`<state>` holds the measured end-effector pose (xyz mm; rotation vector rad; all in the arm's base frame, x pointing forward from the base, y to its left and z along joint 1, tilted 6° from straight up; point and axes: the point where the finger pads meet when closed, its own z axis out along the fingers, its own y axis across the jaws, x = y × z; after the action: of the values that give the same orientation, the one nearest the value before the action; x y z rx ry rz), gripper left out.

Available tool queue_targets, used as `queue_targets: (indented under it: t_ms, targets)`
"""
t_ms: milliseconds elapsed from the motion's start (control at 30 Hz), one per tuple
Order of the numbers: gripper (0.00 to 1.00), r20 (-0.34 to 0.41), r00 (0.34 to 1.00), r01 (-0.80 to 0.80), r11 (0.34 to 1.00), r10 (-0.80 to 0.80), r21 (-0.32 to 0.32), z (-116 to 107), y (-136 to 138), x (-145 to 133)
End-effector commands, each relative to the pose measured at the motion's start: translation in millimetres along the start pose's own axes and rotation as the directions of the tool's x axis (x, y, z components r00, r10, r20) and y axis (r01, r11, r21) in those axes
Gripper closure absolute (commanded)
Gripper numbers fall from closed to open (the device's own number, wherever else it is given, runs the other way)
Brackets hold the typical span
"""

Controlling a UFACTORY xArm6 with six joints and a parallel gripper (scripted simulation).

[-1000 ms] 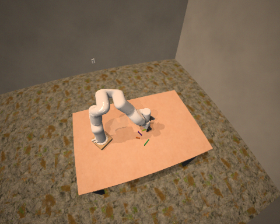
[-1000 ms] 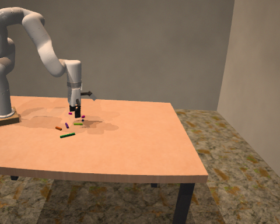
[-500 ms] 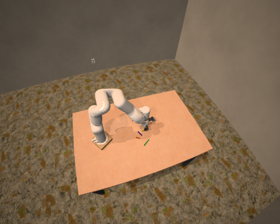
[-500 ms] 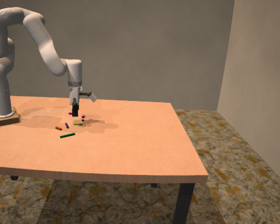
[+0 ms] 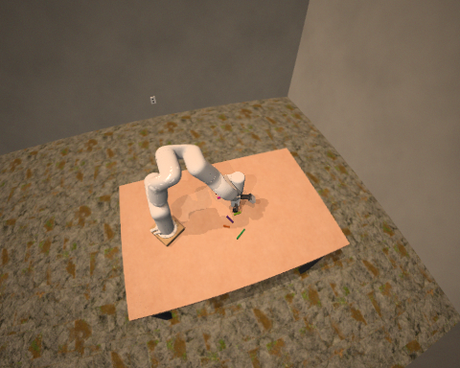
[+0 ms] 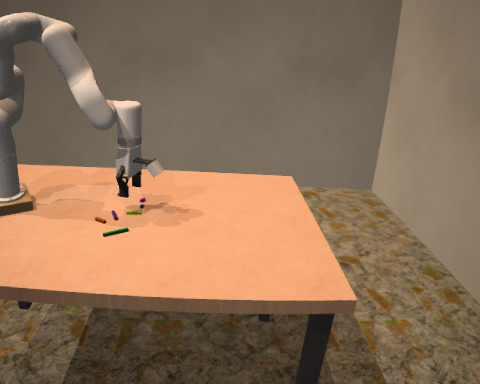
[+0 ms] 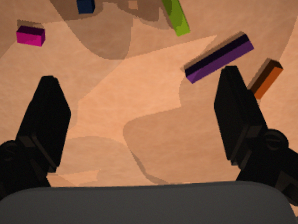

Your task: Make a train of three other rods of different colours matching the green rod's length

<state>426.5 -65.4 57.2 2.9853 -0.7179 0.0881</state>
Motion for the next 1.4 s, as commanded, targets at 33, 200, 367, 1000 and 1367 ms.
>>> queue_targets:
  t_ms: [33, 200, 367, 1000, 1367]
  targets:
    - [0.0, -0.016, 0.982, -0.187, 0.982, 0.187, -0.018, -1.2, -9.0, -1.6]
    - [0.0, -0.018, 0.952, -0.305, 0.952, 0.305, -0.016, -1.1, -14.7, -3.9]
    - [0.0, -0.02, 0.905, -0.426, 0.904, 0.426, -0.013, -1.0, -20.8, -6.4]
    - [0.0, -0.021, 0.868, -0.496, 0.868, 0.496, -0.012, -0.9, -24.5, -7.9]
    - [0.0, -0.021, 0.868, -0.496, 0.868, 0.496, -0.012, -0.9, -24.5, -7.9]
